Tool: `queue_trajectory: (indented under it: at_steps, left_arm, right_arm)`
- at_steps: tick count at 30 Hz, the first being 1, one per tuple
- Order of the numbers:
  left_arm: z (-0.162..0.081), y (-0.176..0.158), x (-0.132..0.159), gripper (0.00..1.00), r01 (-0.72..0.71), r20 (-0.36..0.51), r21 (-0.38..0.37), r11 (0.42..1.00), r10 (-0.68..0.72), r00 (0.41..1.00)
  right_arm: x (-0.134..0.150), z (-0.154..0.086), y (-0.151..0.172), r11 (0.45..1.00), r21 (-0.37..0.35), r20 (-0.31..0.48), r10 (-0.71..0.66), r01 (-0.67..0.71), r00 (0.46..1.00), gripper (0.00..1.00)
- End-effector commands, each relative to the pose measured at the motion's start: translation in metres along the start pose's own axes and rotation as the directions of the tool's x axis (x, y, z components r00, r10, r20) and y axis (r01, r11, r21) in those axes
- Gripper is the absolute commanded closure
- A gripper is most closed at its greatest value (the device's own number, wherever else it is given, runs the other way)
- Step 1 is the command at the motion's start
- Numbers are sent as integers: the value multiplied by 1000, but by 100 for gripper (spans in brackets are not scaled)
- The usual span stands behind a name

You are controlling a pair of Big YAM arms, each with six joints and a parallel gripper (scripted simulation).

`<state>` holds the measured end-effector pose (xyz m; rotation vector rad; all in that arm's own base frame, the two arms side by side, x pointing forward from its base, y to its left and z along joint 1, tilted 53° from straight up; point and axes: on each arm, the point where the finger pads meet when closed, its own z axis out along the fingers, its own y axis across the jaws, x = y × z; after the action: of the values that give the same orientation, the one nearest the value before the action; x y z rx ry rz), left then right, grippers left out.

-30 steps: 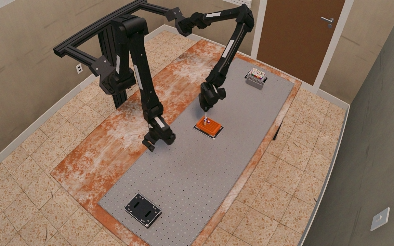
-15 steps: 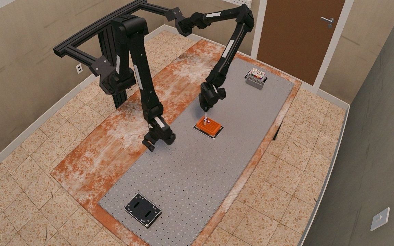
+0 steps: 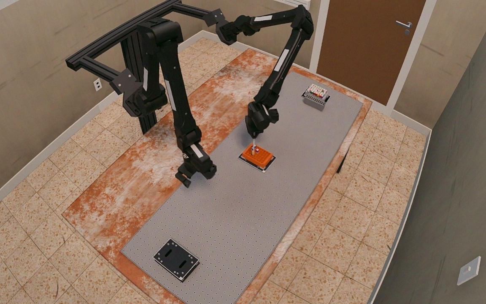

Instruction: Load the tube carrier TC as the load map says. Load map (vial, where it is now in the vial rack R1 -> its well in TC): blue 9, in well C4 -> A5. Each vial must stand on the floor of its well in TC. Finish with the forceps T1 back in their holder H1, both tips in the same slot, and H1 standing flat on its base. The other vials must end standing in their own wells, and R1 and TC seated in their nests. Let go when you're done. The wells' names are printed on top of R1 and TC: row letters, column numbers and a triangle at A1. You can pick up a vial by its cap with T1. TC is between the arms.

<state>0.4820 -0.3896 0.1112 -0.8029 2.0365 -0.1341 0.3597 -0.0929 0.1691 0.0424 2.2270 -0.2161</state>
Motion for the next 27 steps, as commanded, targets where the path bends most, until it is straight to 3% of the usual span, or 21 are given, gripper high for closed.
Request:
queue_trajectory:
  at_steps: [1,27]
  left_arm:
    - [2,-7,2,91,-8,-5,6,1000,8,1000]
    - [13,-8,-2,91,11,8,10,1000,-11,1000]
  right_arm:
    - [-6,-2,-3,1000,8,11,-8,8,1000,0]
    - [-6,-2,-3,1000,8,11,-8,8,1000,0]
